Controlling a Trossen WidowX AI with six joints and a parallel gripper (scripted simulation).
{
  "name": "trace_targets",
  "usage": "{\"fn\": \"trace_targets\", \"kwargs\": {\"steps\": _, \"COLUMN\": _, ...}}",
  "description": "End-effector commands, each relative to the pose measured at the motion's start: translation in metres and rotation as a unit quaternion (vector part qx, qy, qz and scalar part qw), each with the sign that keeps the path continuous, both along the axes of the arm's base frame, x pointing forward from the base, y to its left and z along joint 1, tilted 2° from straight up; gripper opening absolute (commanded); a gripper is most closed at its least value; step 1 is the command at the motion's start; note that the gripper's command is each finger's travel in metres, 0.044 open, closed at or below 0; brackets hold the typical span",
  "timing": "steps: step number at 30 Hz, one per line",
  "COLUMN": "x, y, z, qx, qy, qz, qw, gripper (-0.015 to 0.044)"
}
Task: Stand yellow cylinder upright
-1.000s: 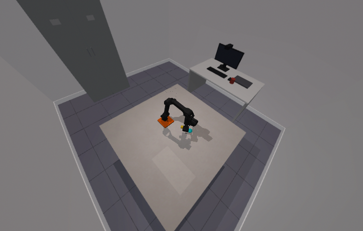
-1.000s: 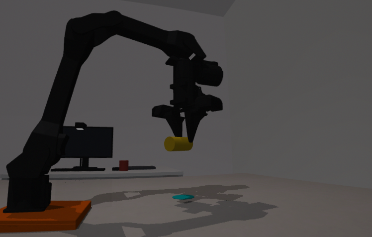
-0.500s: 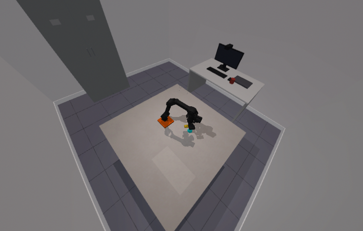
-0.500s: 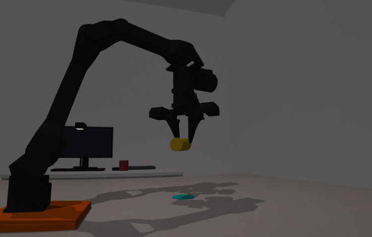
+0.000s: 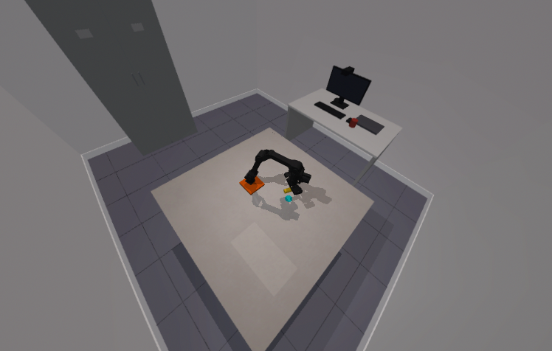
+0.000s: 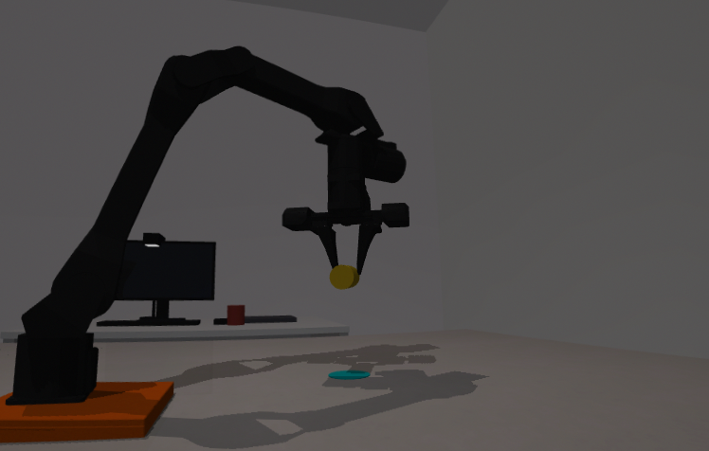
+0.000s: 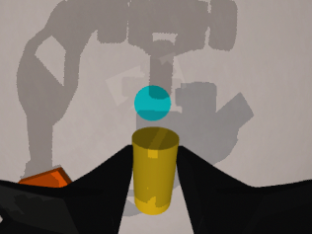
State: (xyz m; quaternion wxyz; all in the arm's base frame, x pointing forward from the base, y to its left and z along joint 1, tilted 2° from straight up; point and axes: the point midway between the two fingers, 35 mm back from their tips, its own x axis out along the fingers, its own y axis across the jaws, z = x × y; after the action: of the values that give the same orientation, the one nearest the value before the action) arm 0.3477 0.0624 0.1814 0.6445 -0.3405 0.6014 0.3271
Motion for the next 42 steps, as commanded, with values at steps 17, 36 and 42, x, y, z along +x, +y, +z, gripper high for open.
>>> {"fn": "trace_targets", "kwargs": {"steps": 17, "x": 0.017, "y": 0.004, "z": -0.012, "qx": 0.058, "qy": -0.037, "qz": -0.027, "qw": 0.997, "gripper": 0.0105}}
{"fn": "trace_targets", "kwargs": {"steps": 36, "x": 0.032, "y": 0.005, "z": -0.022, "qx": 0.117, "qy": -0.075, "qz": -0.055, "qw": 0.989, "gripper": 0.0105}}
{"fn": "trace_targets", "kwargs": {"steps": 42, "x": 0.037, "y": 0.006, "z": -0.024, "qx": 0.135, "qy": -0.086, "qz": -0.063, "qw": 0.985, "gripper": 0.0105}}
